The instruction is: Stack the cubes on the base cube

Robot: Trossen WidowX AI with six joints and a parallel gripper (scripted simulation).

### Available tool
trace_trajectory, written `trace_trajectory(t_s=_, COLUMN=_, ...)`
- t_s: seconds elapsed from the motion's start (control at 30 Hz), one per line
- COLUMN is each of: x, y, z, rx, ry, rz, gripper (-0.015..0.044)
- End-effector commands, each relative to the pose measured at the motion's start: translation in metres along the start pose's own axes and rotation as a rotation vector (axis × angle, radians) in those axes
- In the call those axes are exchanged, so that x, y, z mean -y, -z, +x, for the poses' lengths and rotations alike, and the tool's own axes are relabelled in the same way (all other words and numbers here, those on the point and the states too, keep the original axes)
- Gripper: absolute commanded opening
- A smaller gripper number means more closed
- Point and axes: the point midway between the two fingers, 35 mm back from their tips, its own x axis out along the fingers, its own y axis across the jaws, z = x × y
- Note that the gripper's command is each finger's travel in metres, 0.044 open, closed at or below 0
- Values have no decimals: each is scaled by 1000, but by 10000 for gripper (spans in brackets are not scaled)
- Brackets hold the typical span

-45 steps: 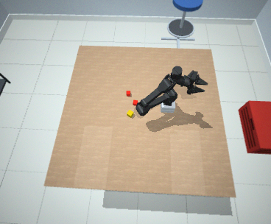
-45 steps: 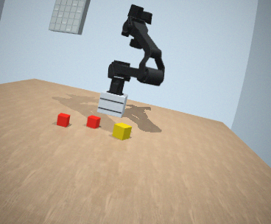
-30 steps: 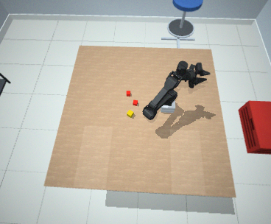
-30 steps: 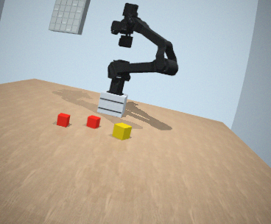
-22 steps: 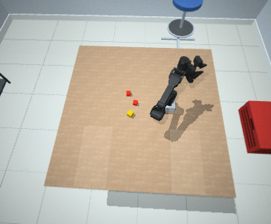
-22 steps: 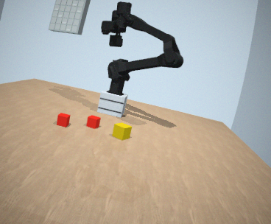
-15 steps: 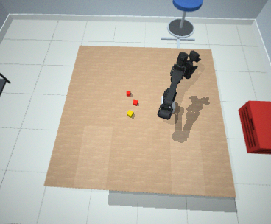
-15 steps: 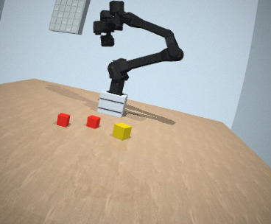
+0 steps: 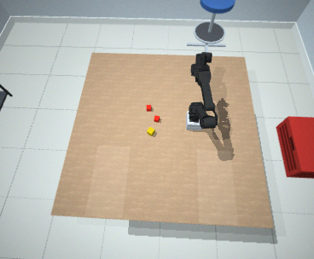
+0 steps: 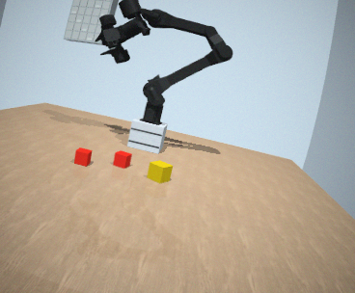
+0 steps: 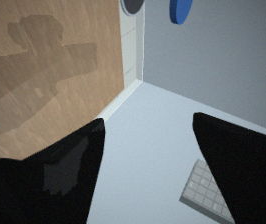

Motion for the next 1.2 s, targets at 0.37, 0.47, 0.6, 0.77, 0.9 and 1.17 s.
trace_trajectory(t_s=0.37, x=-29, y=-137, z=-22, rx=465, ry=-159, rz=-351, gripper=265)
trace_trajectory(t_s=0.47, x=-41, y=-160, z=-34, rx=545, ry=-192, rz=-430, gripper=265)
trace_trajectory(t_s=0.6, x=-60, y=-189, z=-52, rx=645, ry=-238, rz=-538, gripper=265)
trace_trajectory(t_s=0.77, x=-87, y=-218, z=-79, rx=757, ry=-296, rz=-681, gripper=265)
trace_trajectory(t_s=0.9, x=-111, y=-236, z=-102, rx=836, ry=-342, rz=-800, gripper=265)
trace_trajectory(t_s=1.17, x=-165, y=-257, z=-152, rx=961, ry=-434, rz=-1049, gripper=265)
